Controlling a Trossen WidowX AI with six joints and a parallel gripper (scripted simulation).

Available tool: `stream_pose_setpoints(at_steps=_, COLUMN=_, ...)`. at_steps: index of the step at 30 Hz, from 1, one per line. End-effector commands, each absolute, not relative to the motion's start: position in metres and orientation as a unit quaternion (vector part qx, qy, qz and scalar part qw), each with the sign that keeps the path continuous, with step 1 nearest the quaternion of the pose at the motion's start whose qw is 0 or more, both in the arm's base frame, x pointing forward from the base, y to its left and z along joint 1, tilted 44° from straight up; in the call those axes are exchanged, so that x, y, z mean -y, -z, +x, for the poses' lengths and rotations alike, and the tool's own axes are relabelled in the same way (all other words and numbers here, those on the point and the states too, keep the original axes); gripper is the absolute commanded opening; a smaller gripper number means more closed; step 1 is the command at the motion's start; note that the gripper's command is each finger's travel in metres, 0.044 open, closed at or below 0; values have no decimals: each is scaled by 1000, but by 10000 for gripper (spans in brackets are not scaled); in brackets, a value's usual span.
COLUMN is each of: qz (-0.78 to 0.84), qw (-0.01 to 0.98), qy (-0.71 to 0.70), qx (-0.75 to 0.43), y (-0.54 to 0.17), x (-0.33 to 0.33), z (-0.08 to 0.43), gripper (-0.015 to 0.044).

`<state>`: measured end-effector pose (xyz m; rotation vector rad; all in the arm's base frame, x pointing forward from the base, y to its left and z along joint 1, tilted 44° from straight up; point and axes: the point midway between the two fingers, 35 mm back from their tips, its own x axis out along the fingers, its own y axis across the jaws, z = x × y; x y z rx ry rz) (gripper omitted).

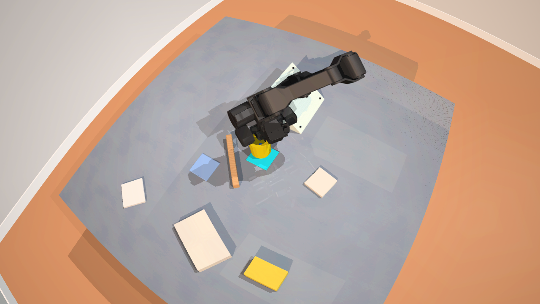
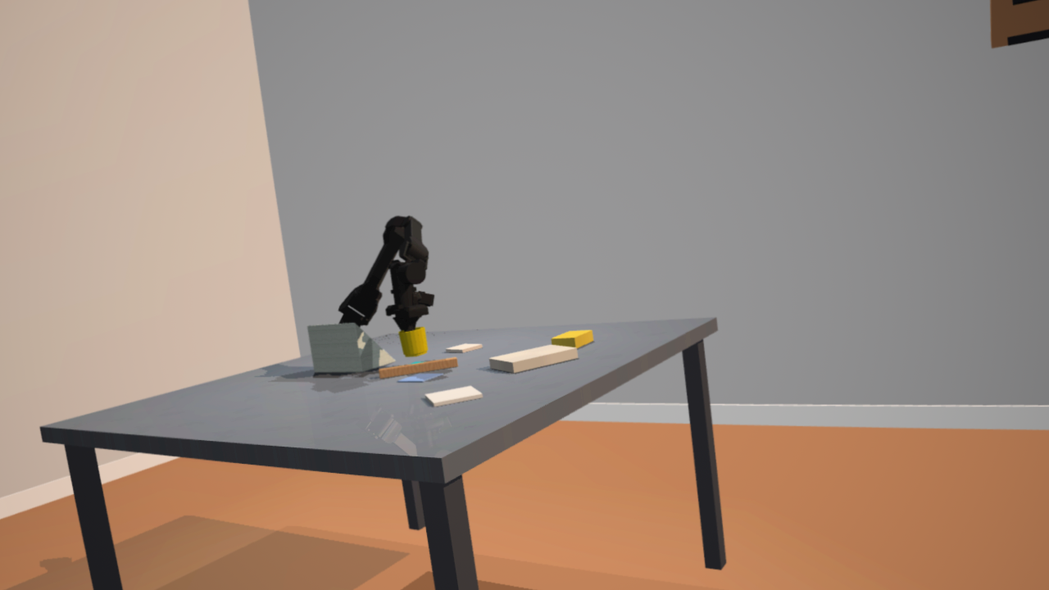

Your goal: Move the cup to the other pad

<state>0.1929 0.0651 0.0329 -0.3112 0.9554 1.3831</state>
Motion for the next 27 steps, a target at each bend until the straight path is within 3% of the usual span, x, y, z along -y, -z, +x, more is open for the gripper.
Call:
stream_pose_setpoints(at_steps=1, qz=-134, qw=657, qy=-611, qx=-422, y=-29, x=-70, z=192, gripper=0)
stream_pose_setpoints(at_steps=27, qz=-137, qw=656, qy=-611, qx=-421, y=-18, x=-81, z=189, gripper=0)
